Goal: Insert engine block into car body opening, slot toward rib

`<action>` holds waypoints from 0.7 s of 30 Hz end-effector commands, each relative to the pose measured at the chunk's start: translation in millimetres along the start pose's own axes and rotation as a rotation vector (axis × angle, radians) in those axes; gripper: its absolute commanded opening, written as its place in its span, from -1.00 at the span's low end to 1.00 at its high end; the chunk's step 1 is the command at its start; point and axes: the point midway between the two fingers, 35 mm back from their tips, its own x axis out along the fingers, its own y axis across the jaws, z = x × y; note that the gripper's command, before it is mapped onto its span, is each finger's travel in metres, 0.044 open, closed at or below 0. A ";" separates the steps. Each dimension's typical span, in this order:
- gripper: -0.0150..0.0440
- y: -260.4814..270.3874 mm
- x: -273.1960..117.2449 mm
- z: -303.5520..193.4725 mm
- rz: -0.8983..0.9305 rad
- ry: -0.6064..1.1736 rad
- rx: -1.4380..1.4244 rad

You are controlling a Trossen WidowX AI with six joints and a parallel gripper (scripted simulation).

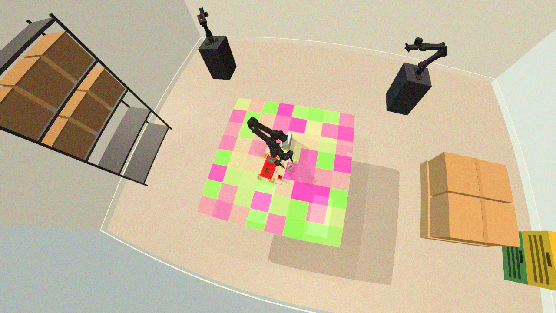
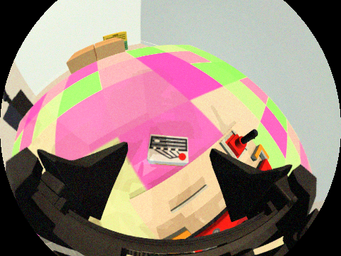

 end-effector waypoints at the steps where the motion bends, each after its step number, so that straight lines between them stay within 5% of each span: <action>1: 1.00 -0.4 0.0 0.4 -0.001 -0.002 -0.001; 21: 1.00 4.9 13.3 8.1 0.041 0.299 0.550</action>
